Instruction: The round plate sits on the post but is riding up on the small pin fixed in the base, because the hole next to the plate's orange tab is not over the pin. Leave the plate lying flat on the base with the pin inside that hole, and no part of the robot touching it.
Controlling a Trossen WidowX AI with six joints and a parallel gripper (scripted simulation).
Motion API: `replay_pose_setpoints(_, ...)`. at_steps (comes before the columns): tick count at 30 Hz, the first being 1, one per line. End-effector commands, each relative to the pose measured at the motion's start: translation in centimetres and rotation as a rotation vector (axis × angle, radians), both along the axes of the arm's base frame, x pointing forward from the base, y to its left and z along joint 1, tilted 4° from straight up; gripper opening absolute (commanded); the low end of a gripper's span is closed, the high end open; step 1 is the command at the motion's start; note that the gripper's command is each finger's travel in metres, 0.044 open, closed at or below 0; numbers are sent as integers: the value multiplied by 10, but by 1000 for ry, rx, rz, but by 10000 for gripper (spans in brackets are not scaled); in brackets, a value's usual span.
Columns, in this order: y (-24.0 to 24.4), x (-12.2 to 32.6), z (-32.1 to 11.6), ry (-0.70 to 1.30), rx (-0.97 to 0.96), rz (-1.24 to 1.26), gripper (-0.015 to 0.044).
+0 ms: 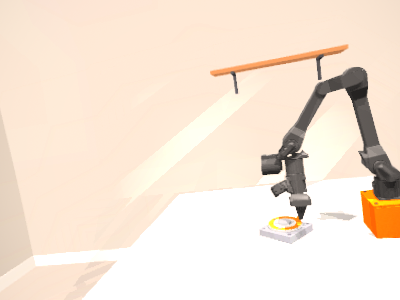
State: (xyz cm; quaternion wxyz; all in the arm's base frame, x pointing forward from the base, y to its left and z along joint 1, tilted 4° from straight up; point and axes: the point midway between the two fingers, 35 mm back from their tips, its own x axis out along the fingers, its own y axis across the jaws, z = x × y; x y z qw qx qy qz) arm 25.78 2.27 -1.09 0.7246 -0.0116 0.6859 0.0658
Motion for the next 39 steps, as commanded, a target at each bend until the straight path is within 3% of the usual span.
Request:
replay_pose_setpoints(1,-7,0,-1,1,-8,-1,0)
replay_pose_setpoints(31,-35,14,0,0,-10,-1,0)
replay_pose_setpoints(39,-36,9,34,0,-11,-1,0)
